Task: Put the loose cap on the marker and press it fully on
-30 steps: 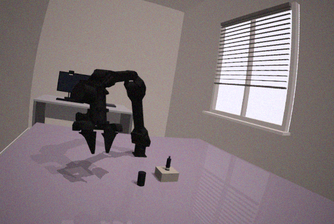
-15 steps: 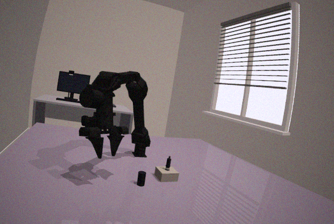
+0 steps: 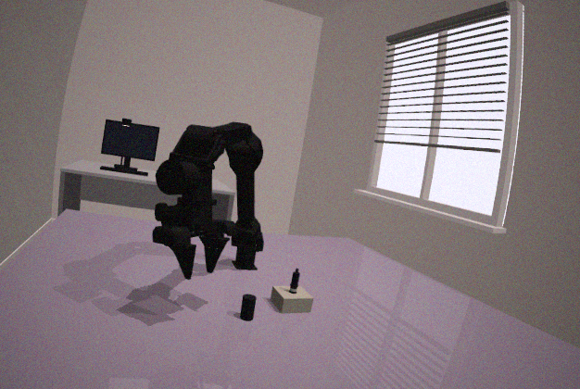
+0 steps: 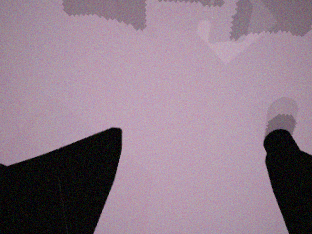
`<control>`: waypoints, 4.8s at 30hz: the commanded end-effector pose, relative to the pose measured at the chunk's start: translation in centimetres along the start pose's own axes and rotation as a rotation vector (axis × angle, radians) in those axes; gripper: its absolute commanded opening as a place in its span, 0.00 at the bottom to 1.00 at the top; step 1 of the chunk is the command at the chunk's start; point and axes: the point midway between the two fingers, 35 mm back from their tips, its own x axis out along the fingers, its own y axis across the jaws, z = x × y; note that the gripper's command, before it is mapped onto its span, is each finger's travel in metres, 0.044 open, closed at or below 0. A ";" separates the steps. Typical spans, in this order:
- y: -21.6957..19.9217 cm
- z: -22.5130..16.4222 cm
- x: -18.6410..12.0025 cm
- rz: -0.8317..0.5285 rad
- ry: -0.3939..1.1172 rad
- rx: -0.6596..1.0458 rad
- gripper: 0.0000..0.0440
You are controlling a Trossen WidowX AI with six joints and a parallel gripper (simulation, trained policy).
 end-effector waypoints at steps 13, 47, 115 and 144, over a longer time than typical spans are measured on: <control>-1.8 -2.2 1.3 -0.046 -0.076 -0.031 0.70; -7.4 -6.6 4.2 -0.156 -0.194 -0.169 0.67; -18.9 -12.6 -1.6 -0.158 -0.184 -0.521 0.11; -22.0 -11.1 -0.3 -0.196 -0.220 -0.556 0.00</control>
